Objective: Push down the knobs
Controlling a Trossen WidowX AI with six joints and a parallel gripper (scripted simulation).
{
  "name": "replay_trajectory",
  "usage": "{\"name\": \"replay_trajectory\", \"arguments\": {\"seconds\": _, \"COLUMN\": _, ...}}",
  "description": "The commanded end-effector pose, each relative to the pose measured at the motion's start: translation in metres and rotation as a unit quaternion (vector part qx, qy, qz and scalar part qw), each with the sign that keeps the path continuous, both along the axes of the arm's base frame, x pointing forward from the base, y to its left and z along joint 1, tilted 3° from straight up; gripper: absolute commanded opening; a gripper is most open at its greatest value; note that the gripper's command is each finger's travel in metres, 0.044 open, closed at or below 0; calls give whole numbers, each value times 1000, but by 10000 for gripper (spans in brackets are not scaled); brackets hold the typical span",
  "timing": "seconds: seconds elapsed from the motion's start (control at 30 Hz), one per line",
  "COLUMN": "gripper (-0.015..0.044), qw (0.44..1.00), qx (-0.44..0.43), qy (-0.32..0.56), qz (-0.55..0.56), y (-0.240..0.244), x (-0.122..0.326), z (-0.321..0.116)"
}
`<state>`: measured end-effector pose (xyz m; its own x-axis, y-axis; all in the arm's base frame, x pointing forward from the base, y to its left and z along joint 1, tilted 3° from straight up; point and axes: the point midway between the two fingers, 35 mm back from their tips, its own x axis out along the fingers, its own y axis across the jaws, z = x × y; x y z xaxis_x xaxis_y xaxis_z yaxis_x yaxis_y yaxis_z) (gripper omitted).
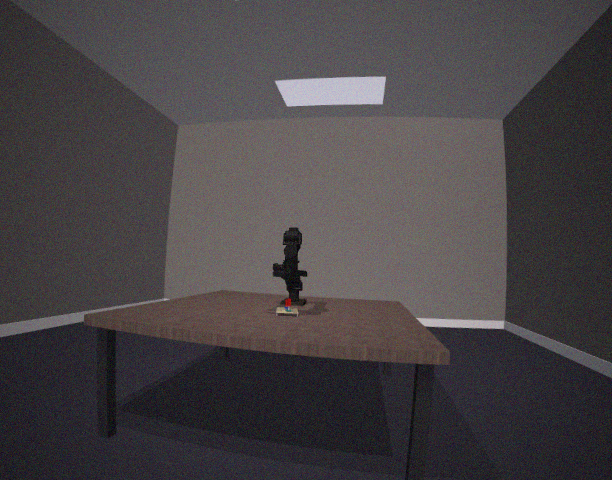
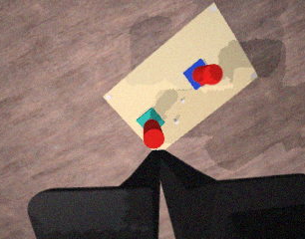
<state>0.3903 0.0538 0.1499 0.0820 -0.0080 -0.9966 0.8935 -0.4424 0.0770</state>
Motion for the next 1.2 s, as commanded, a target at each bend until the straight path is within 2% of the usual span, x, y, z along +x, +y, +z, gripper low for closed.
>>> {"name": "replay_trajectory", "arguments": {"seconds": 0.0, "gripper": 0, "qw": 998, "qx": 2, "qy": -2, "qz": -60, "y": -1, "x": 0, "z": 0}}
{"name": "replay_trajectory", "arguments": {"seconds": 0.3, "gripper": 0, "qw": 977, "qx": 15, "qy": -3, "qz": -214, "y": -1, "x": 0, "z": -1}}
{"name": "replay_trajectory", "arguments": {"seconds": 0.63, "gripper": 0, "qw": 926, "qx": 29, "qy": -5, "qz": -377, "y": -1, "x": 0, "z": -2}}
{"name": "replay_trajectory", "arguments": {"seconds": 1.17, "gripper": 0, "qw": 921, "qx": 30, "qy": -5, "qz": -387, "y": -1, "x": 2, "z": -16}}
